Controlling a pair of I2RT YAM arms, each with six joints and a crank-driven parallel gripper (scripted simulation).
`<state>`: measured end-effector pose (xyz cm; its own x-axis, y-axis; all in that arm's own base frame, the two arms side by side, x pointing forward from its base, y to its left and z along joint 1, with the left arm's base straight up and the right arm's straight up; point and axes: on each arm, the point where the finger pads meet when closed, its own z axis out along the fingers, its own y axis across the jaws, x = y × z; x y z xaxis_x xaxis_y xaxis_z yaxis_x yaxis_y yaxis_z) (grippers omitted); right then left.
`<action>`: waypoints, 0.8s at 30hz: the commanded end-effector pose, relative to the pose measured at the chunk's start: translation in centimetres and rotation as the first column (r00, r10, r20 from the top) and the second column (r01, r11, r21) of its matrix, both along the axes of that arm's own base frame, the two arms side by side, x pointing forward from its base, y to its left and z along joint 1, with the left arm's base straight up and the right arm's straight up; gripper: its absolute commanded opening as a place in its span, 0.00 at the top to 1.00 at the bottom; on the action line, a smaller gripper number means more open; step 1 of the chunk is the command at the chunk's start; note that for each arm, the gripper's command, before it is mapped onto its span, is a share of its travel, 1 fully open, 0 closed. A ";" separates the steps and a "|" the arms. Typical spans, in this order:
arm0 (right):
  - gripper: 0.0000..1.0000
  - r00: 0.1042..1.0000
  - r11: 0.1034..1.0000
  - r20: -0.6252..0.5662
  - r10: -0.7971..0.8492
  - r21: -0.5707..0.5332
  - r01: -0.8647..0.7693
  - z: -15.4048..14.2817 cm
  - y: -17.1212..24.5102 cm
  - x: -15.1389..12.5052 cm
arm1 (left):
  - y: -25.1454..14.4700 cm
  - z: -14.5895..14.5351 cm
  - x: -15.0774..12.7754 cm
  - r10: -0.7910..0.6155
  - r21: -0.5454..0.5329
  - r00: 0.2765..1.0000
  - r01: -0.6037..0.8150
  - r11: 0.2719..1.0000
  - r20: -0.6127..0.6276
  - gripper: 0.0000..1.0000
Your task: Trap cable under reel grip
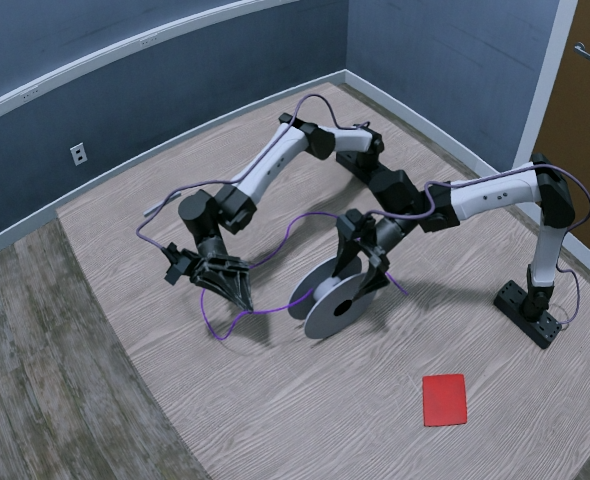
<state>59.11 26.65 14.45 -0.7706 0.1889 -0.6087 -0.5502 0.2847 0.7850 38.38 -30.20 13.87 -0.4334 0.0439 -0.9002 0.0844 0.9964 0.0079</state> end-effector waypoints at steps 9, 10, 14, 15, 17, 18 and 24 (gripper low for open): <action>1.00 0.996 1.000 0.086 -0.017 0.019 0.015 3.9 0.1 -0.3 | -0.8 2.5 0.9 -0.004 -0.047 0.999 0.006 0.999 0.046 0.24; 1.00 0.996 1.000 0.089 -0.016 0.020 0.015 4.0 0.2 -0.4 | -0.8 2.5 0.9 -0.004 -0.047 0.999 0.006 0.999 0.046 0.24; 1.00 0.995 1.000 0.097 -0.016 0.023 0.013 4.1 0.3 -0.8 | -0.8 2.5 0.9 -0.004 -0.048 0.999 0.006 0.999 0.046 0.24; 1.00 0.995 1.000 0.101 -0.016 0.025 0.014 4.1 0.4 -1.1 | -0.8 2.5 0.9 -0.004 -0.048 0.999 0.006 0.999 0.046 0.24; 1.00 0.994 0.999 0.105 -0.017 0.028 0.014 4.1 0.5 -1.9 | -0.8 2.5 0.9 -0.004 -0.048 0.999 0.006 0.999 0.046 0.24; 1.00 0.994 0.999 0.105 -0.017 0.030 0.014 4.1 0.5 -2.3 | -0.8 2.5 0.9 -0.004 -0.048 0.999 0.006 0.999 0.046 0.24; 1.00 0.998 1.000 0.068 -0.012 0.024 0.011 3.3 0.7 -3.9 | -0.8 2.5 0.9 -0.004 -0.048 0.999 0.006 0.999 0.046 0.24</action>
<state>56.04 26.74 14.06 -0.7748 0.1949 -0.6014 -0.5406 0.2888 0.7901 38.40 -30.22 13.90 -0.4328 0.0433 -0.9004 0.0844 0.9964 0.0074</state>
